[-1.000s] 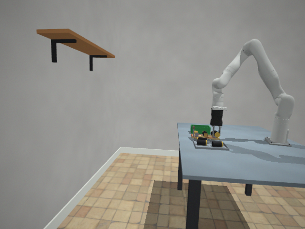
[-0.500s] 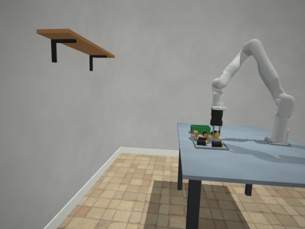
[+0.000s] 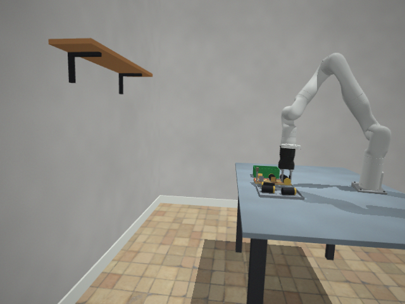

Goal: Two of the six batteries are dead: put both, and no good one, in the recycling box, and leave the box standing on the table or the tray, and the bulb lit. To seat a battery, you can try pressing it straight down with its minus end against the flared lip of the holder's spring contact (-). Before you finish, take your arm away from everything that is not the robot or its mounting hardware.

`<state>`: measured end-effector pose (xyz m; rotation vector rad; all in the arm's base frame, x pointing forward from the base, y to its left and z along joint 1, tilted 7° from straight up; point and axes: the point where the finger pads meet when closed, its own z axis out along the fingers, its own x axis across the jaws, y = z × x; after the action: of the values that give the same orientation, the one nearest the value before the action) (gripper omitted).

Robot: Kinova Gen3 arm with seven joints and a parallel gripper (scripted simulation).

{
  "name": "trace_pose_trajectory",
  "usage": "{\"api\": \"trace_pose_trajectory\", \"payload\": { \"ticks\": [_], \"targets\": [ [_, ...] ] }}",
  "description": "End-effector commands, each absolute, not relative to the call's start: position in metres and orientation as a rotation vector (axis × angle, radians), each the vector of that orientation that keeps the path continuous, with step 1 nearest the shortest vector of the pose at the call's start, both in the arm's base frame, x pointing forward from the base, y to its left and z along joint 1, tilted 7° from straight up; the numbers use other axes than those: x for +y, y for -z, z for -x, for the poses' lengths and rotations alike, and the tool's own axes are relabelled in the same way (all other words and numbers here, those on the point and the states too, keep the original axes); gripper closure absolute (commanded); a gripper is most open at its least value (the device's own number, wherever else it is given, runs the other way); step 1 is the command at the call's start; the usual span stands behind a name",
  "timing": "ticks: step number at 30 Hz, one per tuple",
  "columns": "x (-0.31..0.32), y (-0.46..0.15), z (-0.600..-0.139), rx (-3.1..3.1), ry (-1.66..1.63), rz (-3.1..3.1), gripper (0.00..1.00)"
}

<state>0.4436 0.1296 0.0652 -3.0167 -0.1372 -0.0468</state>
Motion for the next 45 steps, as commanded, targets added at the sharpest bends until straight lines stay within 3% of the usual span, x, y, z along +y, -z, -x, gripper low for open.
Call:
{"api": "trace_pose_trajectory", "payload": {
  "ticks": [1,19,20,45],
  "targets": [
    [0.132,-0.049,-0.439,-0.142,0.025,3.017,0.43],
    [0.134,-0.033,-0.44,-0.142,0.025,3.017,0.43],
    [0.134,-0.033,-0.44,-0.142,0.025,3.017,0.1],
    [0.134,-0.036,-0.44,-0.142,0.025,3.017,0.1]
  ]
}}
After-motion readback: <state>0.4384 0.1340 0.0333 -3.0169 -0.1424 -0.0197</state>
